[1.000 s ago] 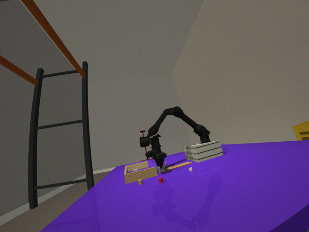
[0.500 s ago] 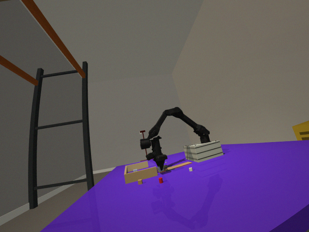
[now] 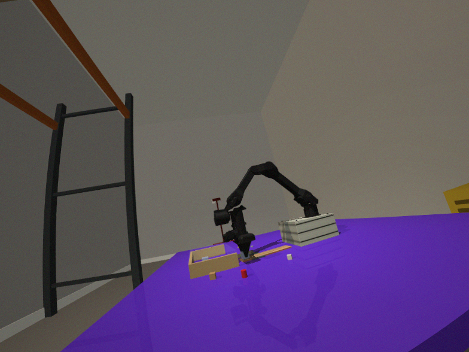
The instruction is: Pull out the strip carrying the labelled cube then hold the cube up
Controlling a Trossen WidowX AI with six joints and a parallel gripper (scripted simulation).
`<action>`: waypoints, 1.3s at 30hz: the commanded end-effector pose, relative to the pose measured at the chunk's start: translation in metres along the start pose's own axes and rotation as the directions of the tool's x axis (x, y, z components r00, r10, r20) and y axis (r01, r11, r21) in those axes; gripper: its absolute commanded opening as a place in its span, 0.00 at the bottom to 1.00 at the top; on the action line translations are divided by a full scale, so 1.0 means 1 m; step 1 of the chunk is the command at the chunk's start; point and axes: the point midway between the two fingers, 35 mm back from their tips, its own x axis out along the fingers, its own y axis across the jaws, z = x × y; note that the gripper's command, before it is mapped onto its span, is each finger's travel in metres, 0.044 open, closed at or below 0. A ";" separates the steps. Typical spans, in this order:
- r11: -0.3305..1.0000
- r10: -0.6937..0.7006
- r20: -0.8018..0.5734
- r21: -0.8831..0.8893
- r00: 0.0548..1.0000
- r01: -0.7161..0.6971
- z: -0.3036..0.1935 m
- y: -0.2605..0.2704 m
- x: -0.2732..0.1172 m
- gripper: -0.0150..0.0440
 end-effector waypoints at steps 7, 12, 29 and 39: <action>1.000 0.003 -0.001 0.002 1.000 -0.003 -0.034 0.000 -0.026 0.25; 1.000 0.005 -0.003 0.002 1.000 -0.005 -0.052 0.000 -0.036 0.25; 1.000 0.005 -0.007 0.002 1.000 -0.005 -0.099 0.001 -0.037 0.25; 1.000 0.005 -0.008 0.002 1.000 -0.005 -0.112 0.001 -0.055 0.25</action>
